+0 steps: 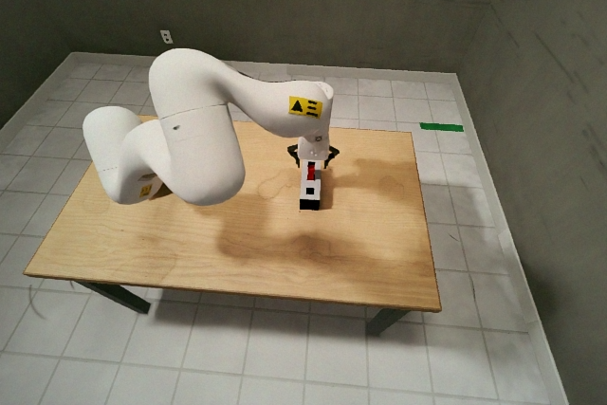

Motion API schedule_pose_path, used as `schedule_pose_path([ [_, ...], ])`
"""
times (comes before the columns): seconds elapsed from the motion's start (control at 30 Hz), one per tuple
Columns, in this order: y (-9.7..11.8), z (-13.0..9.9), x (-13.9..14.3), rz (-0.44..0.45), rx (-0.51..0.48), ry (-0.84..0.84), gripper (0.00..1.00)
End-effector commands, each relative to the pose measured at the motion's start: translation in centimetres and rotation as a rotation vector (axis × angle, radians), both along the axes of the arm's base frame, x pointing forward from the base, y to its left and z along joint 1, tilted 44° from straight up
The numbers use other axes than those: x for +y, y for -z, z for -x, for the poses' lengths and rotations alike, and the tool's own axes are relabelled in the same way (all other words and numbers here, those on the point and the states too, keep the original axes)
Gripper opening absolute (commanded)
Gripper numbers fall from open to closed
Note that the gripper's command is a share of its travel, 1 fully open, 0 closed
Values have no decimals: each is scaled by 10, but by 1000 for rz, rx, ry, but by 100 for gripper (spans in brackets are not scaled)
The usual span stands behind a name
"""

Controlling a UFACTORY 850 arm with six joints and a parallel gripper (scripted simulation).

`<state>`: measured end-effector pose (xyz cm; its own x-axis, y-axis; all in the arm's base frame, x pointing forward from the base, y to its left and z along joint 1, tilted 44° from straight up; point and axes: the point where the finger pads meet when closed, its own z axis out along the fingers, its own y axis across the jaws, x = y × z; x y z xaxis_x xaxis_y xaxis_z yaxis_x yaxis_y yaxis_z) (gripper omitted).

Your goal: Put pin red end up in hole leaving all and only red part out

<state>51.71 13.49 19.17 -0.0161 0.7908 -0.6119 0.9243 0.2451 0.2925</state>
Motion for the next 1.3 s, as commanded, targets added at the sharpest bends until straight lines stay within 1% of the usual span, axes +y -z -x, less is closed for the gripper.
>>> schedule_pose_path([
  [0.0,-11,5,8,-1,-1,-1,100],
  [0.53,-11,5,8,-1,-1,-1,100],
  [0.57,-47,25,37,-1,-1,-1,100],
  [1.1,-47,25,37,-1,-1,-1,100],
  [1.13,-67,89,55,0,-1,-1,100],
  [1.2,-68,92,55,0,-1,-1,100],
  [1.27,-75,114,61,0,-1,-1,100],
])
